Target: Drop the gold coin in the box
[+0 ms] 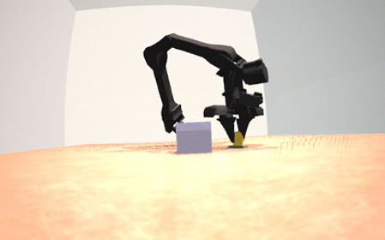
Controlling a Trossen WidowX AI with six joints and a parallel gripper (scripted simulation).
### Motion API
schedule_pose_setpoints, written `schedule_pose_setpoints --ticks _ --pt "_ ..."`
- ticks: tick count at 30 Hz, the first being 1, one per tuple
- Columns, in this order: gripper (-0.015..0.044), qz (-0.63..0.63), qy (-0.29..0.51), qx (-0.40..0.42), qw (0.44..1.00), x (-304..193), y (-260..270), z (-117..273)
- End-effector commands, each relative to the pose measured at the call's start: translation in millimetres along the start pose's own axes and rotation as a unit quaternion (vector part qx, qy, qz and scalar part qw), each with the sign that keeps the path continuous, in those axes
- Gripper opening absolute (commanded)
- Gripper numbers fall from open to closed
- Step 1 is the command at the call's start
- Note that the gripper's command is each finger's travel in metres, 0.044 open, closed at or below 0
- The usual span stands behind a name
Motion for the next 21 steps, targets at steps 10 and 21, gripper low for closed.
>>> schedule_pose_setpoints --ticks 10,21 --pt "0.0 0.004 -0.001 -0.003 1.0 -0.9 -0.3 -7.3" --pt "0.0 0.004 -0.002 -0.003 1.0 -0.6 -0.1 -5.7"
Point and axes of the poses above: the point midway between the two fingers, 35 mm back from their tips, its own z axis back along the fingers, its own y axis across the jaws, x = y × z, the point moved 2 cm from there along z, back along the fingers, and after that the axes turned 6 degrees about -z, right-handed, at the moved point
